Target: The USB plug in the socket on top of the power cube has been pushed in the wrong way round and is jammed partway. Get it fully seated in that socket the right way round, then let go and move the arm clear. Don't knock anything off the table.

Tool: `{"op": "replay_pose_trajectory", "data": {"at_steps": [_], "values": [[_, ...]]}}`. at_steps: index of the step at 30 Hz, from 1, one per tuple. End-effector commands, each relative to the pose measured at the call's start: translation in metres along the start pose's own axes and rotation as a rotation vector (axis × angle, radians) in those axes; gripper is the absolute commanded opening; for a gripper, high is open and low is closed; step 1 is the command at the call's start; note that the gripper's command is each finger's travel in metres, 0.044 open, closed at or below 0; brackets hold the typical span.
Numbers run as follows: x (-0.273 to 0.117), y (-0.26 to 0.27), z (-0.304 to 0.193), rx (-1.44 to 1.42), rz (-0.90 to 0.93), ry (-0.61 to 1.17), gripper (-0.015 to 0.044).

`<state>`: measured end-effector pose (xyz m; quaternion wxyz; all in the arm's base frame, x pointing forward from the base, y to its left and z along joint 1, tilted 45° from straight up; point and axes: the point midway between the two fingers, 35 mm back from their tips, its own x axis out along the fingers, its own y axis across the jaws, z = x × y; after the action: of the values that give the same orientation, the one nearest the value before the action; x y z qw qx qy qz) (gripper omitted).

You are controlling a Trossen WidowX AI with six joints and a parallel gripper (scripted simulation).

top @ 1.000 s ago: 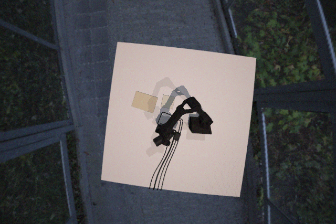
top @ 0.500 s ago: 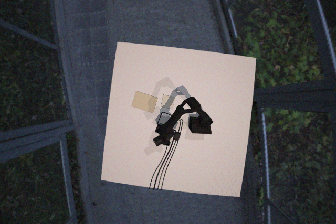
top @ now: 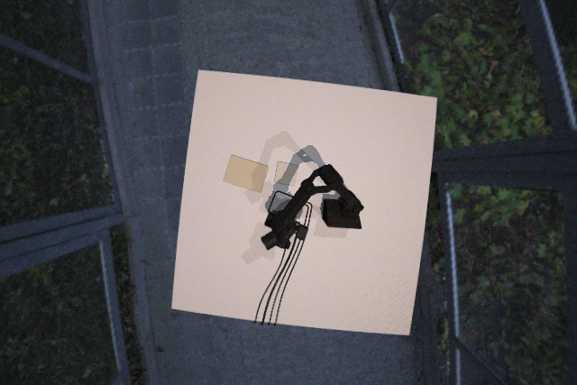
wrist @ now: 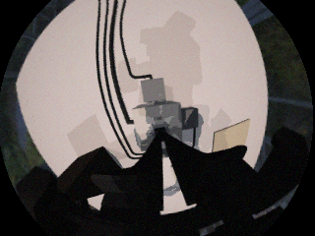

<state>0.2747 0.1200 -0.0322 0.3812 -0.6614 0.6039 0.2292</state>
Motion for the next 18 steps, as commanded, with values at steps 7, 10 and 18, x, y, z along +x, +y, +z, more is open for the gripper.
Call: {"op": "replay_pose_trajectory", "data": {"at_steps": [7,10,18], "values": [[0.0022,0.0002,0.0000,-0.004,-0.001,0.003,0.0000],[0.0026,0.0002,0.0000,-0.004,-0.001,0.003,0.0000],[0.0035,0.0002,-0.0001,-0.004,-0.001,0.003,0.0000]]}}
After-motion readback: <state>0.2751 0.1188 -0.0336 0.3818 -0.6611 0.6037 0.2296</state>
